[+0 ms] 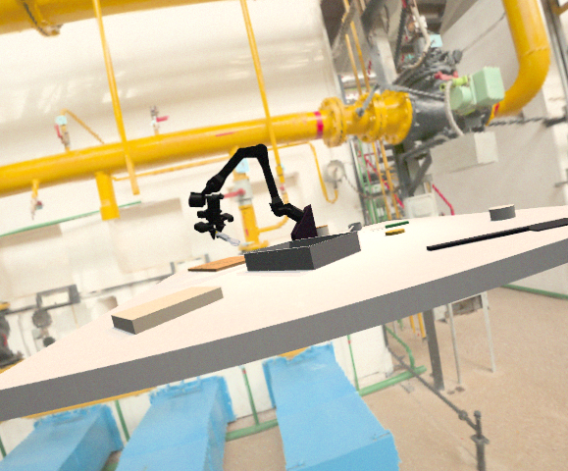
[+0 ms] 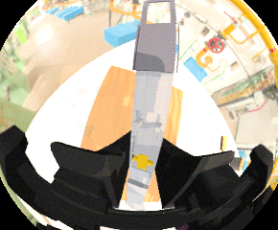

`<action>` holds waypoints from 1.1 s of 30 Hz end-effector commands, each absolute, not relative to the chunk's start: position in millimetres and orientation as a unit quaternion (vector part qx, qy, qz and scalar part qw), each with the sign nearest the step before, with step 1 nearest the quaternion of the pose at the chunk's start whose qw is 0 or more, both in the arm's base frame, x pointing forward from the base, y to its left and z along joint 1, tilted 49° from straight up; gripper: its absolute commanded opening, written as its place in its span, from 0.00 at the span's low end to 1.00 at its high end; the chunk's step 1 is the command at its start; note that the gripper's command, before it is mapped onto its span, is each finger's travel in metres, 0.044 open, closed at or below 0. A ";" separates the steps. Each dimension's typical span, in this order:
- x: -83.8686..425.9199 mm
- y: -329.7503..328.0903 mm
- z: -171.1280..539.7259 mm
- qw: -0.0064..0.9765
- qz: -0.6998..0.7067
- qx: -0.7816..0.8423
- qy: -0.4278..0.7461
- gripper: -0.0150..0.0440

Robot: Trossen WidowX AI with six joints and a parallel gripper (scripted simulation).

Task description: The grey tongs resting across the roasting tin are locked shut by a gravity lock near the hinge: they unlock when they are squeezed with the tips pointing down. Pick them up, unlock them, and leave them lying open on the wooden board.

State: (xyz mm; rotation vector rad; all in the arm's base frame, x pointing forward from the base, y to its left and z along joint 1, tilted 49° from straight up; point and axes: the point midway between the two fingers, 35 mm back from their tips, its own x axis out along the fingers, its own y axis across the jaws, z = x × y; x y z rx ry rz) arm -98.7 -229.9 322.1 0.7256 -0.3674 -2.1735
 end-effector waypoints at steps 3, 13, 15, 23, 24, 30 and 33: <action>-101.8 -234.9 317.2 0.409 -0.842 0.329 -0.123 0.00; -106.2 -239.0 309.9 0.421 -0.808 0.399 -0.107 0.00; -107.0 -239.5 308.8 0.423 -0.800 0.413 -0.106 0.00; -110.6 -240.2 307.1 0.431 -0.763 0.468 -0.114 0.00; -111.0 -240.1 307.1 0.432 -0.758 0.475 -0.115 0.00; -114.2 -239.5 309.1 0.438 -0.726 0.513 -0.132 0.00; -115.0 -239.2 310.0 0.440 -0.718 0.522 -0.137 0.00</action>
